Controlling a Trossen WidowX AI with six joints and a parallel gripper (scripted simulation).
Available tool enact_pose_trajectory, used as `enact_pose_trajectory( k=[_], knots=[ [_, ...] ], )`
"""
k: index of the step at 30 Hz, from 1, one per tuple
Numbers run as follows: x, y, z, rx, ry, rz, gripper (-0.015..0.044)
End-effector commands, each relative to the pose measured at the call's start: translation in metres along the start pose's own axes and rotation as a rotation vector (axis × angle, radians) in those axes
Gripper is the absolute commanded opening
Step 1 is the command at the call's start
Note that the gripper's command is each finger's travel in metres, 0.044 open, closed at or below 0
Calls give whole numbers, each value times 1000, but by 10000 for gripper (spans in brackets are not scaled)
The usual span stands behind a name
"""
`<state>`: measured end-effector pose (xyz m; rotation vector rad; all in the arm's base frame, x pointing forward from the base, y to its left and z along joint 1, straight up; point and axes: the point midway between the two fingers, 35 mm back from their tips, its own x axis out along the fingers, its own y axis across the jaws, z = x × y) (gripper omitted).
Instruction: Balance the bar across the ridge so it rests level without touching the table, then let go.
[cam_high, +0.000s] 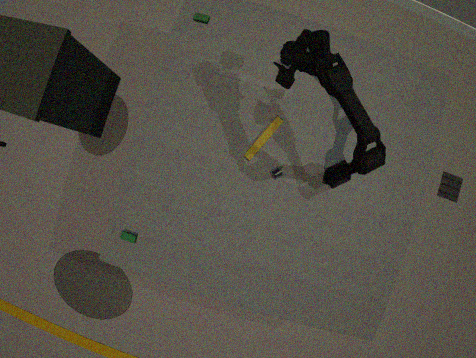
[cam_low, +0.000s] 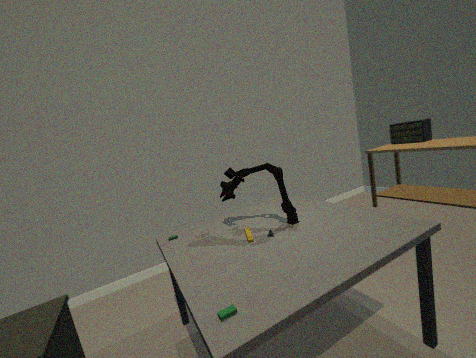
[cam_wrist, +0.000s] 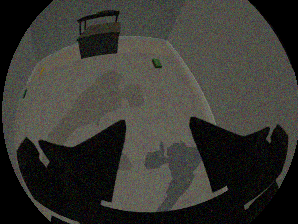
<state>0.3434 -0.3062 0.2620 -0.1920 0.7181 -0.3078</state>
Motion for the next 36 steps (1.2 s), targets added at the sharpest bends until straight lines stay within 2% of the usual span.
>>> enact_pose_trajectory(
  k=[1, 16, 30, 36],
  knots=[
    [12, 28, -11, -97, 76, 65, 315],
    [25, 137, -54, -559, 314, 365, 315],
    [4, 218, -100, -1046, 480, 698, 315],
    [-6, 234, -111, -1172, 513, 788, 315]
  ],
)
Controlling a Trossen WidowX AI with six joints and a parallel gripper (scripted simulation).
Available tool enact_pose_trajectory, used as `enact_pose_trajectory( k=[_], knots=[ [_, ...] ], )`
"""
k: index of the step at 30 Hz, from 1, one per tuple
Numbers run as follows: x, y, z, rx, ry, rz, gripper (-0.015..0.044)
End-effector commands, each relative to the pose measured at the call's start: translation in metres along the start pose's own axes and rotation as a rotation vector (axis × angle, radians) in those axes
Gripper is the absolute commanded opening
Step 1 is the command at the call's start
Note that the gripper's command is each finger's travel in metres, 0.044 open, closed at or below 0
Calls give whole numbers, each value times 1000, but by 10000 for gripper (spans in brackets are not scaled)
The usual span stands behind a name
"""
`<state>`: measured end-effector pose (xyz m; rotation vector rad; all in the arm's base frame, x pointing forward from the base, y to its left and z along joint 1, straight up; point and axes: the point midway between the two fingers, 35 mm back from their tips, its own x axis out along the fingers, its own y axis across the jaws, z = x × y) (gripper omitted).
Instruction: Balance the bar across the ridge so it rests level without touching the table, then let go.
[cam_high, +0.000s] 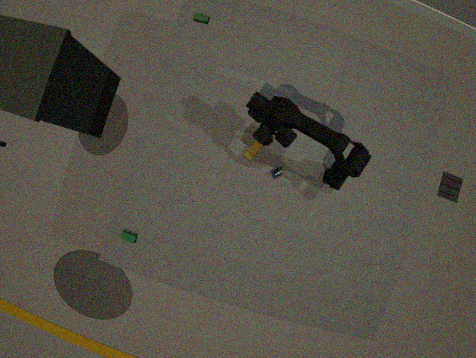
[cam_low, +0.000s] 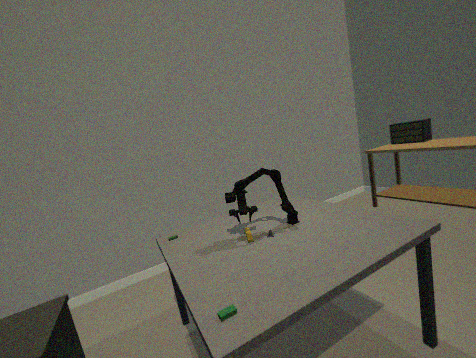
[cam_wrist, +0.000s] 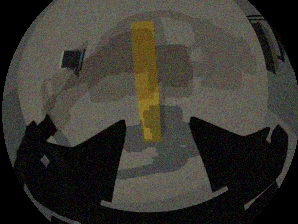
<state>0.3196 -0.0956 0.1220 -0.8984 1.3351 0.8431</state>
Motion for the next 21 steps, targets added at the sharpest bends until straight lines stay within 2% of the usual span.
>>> enact_pose_trajectory(
  k=[1, 6, 13, 21],
  knots=[
    [3, 7, 1, -45, 20, 31, 315],
    [10, 7, 1, -45, 20, 31, 315],
    [47, 8, 0, -45, 20, 31, 315],
    [52, 8, 0, -45, 20, 31, 315]
  ],
)
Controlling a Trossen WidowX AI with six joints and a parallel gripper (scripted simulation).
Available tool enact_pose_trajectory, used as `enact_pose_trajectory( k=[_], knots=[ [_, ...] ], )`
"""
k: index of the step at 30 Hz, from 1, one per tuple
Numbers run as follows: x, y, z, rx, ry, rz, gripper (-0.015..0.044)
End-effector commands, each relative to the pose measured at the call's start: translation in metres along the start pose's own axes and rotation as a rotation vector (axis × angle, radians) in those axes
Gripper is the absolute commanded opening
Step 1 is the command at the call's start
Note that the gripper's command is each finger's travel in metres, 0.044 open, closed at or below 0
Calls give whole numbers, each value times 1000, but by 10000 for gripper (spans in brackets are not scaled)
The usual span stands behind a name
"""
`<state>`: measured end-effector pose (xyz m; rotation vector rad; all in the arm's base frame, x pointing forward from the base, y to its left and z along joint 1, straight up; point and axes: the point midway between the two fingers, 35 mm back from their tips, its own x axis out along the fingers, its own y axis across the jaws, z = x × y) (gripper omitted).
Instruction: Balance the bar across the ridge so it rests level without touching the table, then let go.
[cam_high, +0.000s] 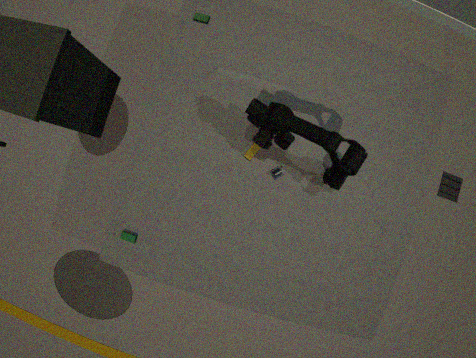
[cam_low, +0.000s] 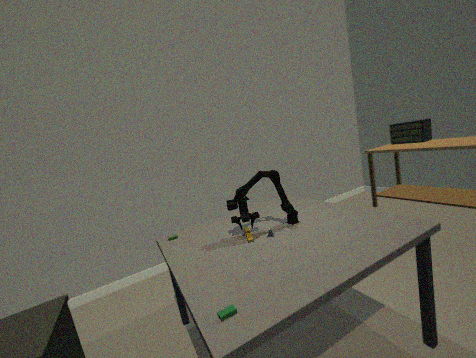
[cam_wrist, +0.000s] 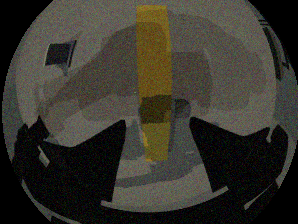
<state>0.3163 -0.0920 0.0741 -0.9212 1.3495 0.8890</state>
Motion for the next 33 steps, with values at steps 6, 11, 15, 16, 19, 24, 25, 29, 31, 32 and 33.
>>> enact_pose_trajectory(
  k=[6, 11, 15, 16, 19, 24, 25, 29, 31, 32, 33],
  knots=[
    [14, 1, -1, -4, 5, 4, 315],
    [22, 1, -1, -4, 5, 4, 315],
    [26, 1, -1, -4, 5, 4, 315],
    [26, 1, -1, -4, 5, 4, 315],
    [26, 1, -1, -4, 5, 4, 315],
    [26, 1, -1, -4, 5, 4, 315],
    [26, 1, -1, -4, 5, 4, 315],
    [26, 1, 0, 0, 1, 5, 289],
    [26, 1, 0, 0, 1, 5, 236],
    [26, 1, 0, 0, 1, 5, 210],
    [26, 1, 0, 0, 1, 5, 184]
  ],
)
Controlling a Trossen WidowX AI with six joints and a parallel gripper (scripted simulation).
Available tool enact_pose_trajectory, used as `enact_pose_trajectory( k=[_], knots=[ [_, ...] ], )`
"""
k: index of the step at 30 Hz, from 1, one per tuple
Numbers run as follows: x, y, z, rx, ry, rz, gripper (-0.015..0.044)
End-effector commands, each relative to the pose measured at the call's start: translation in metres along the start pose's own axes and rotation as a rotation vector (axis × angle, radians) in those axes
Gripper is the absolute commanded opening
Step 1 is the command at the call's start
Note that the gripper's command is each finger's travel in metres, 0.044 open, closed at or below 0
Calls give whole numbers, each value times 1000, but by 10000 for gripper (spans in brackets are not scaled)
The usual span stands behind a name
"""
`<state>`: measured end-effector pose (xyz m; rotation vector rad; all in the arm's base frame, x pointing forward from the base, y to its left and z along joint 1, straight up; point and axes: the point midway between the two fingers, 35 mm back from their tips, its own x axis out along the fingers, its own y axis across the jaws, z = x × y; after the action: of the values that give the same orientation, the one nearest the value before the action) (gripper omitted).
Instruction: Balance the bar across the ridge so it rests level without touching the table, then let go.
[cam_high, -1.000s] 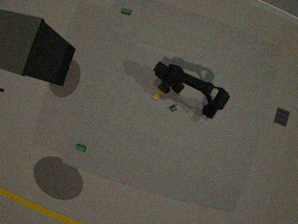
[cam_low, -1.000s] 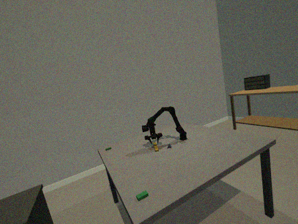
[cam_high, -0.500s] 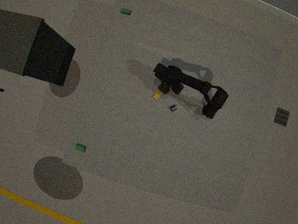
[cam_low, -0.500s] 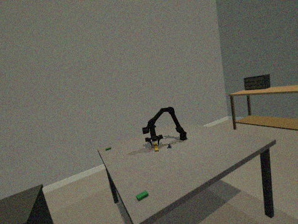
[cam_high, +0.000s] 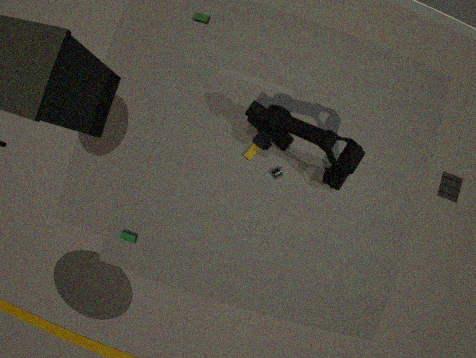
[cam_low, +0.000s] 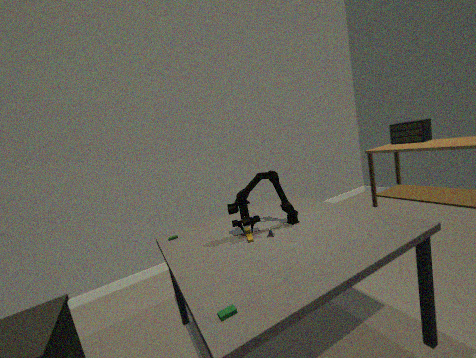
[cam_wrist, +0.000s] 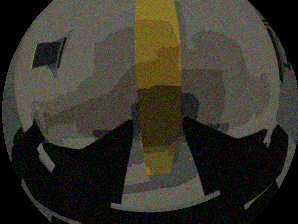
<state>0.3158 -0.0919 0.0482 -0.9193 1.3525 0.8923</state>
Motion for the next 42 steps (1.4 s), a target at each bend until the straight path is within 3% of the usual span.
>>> enact_pose_trajectory(
  k=[1, 9, 13, 42],
  knots=[
    [0, 0, 0, 0, 0, 0, 157],
    [0, 0, 0, 0, 0, 0, 104],
    [-6, -1, 0, 0, 0, 0, 0],
    [-80, -2, 0, -3, 4, -1, 0]
  ],
)
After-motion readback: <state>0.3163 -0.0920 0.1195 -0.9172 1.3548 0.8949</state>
